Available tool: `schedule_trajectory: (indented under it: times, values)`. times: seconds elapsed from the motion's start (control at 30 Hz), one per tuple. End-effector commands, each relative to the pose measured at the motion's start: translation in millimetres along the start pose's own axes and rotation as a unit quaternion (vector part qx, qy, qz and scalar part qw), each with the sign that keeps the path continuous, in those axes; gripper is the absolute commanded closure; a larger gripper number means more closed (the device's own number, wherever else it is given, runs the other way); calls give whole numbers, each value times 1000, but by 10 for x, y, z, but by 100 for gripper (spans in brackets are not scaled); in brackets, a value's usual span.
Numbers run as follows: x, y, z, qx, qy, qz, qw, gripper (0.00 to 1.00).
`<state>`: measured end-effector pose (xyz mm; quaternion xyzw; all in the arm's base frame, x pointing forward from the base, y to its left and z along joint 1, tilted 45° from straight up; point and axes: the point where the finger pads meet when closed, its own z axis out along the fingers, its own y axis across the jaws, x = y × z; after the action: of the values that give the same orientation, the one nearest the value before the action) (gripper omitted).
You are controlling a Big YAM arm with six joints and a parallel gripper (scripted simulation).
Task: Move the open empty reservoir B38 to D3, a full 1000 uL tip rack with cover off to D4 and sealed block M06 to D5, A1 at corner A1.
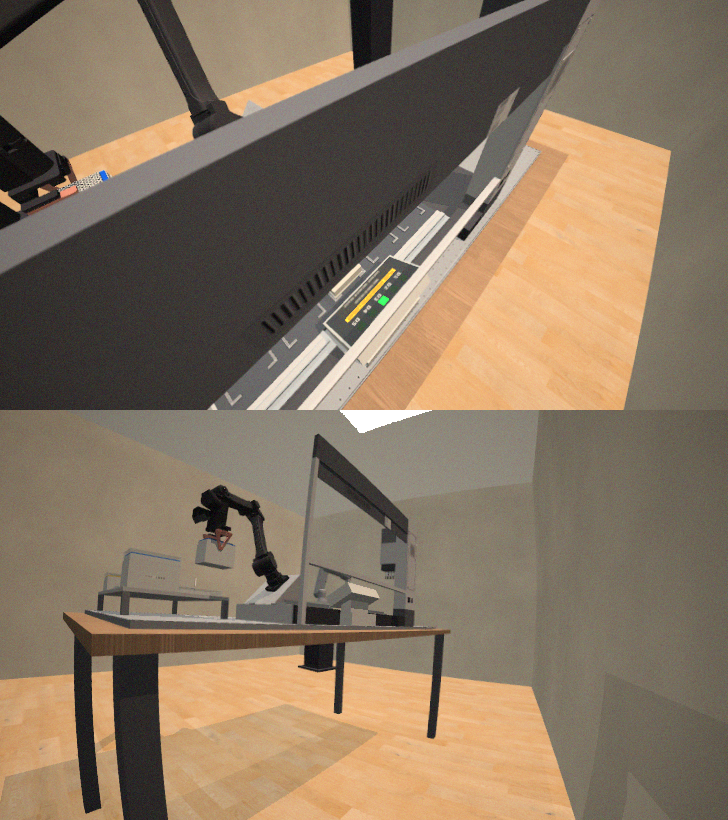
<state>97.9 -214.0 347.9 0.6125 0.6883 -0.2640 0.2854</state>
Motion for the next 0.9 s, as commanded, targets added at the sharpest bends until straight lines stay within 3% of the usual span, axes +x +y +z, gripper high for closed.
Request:
schedule_trajectory:
  times: [0.0, 0.87]
  values:
    - [-187, 109, -192, -16, -15, 16, 1000, 100]
    - [-155, 1358, -175, -20, -7, 16, 1000, 100]
